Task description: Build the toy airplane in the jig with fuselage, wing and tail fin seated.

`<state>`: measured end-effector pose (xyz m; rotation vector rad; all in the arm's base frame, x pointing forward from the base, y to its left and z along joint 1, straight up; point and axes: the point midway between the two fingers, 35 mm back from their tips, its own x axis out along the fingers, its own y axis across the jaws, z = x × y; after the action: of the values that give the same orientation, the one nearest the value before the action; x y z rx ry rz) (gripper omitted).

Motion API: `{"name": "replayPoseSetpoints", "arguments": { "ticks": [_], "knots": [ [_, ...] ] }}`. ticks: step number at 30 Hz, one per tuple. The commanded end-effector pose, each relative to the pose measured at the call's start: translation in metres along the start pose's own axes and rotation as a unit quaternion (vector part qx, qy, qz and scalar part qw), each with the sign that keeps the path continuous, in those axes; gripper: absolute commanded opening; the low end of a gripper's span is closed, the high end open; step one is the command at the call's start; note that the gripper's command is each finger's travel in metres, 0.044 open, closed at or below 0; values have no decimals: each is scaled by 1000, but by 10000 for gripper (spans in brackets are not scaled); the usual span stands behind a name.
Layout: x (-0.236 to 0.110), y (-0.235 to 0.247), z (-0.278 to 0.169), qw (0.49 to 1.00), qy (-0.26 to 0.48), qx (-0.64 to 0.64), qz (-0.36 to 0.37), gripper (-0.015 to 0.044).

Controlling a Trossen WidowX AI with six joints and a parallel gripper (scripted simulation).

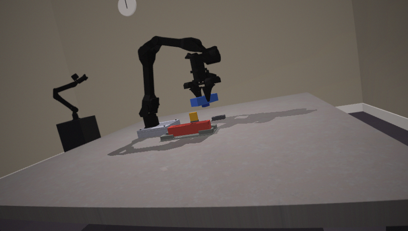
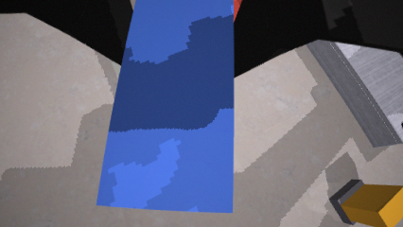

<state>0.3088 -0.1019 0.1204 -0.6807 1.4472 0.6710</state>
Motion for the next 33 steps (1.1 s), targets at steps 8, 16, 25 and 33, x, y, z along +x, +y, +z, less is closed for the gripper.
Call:
{"name": "replayPoseSetpoints", "arguments": {
  "ticks": [8, 16, 25, 33],
  "knots": [
    [5, -7, -36, 995, 2, -101, -4, 0],
    [9, -9, -61, 985, 3, -172, -4, 0],
    [14, -8, -89, 968, 5, -252, -4, 0],
    [16, -8, -96, 962, 5, -273, -3, 105]
  ]
}}
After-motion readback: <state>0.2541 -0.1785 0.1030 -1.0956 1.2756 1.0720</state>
